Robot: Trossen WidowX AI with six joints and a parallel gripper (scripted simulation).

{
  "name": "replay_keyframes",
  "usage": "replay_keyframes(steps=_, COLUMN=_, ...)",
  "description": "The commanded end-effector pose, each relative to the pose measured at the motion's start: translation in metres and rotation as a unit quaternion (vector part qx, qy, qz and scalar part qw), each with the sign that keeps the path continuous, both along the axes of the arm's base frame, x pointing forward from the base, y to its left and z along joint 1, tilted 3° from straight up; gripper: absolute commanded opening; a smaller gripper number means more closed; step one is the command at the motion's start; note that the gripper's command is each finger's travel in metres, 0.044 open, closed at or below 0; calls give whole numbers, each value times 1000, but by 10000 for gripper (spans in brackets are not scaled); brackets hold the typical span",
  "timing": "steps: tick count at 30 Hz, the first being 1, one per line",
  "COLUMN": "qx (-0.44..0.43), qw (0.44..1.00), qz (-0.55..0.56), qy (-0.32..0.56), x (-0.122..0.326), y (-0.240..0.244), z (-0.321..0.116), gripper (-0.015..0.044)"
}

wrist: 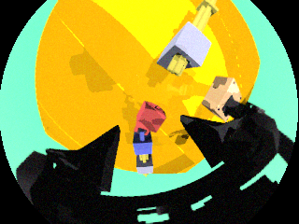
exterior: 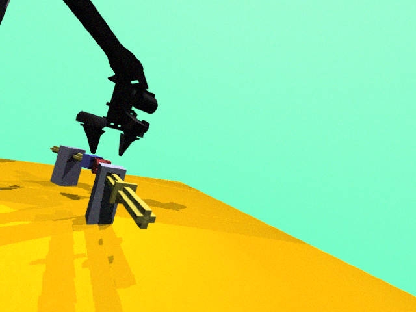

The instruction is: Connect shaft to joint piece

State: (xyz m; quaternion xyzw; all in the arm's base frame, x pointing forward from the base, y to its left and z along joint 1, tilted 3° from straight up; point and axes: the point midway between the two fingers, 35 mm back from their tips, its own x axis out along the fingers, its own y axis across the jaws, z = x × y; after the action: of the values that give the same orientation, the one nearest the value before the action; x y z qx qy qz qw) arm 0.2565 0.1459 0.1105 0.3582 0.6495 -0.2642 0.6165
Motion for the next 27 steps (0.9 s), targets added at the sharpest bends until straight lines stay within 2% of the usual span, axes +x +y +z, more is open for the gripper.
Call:
replay_keyframes(steps=1, qx=-8, qw=997, qz=78, qy=-14, x=1, y=0, z=15, gripper=440)
replay_keyframes(steps=12, qx=-26, qw=964, qz=262, qy=-35, x=-2, y=-1, z=48, gripper=440)
replay_keyframes(steps=27, qx=-45, qw=877, qz=476, qy=-52, x=-11, y=-6, z=89, gripper=440)
